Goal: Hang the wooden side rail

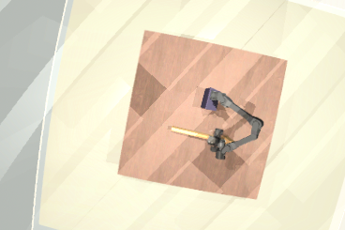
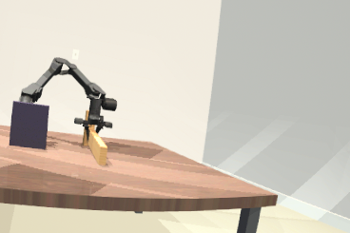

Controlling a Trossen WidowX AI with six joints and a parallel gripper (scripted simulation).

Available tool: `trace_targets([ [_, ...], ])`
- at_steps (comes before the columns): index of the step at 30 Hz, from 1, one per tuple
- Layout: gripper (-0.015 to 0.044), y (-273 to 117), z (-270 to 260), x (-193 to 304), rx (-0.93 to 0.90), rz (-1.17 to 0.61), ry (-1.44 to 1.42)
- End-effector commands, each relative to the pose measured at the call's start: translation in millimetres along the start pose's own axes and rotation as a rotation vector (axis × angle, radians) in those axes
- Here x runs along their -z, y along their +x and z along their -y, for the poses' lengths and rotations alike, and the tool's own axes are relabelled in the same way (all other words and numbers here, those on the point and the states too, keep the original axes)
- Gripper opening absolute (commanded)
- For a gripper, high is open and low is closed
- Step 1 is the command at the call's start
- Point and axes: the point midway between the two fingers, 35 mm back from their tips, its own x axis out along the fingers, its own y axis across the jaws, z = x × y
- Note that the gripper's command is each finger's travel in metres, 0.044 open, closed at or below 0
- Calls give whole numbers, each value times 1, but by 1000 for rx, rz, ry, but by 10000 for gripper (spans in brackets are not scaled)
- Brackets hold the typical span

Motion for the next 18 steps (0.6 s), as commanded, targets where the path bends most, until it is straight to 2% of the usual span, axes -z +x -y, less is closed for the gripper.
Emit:
trace_targets([
  [1,0,-1,-1,1,-6,-9,0],
  [18,0,2,-1,1,-6,-9,0],
])
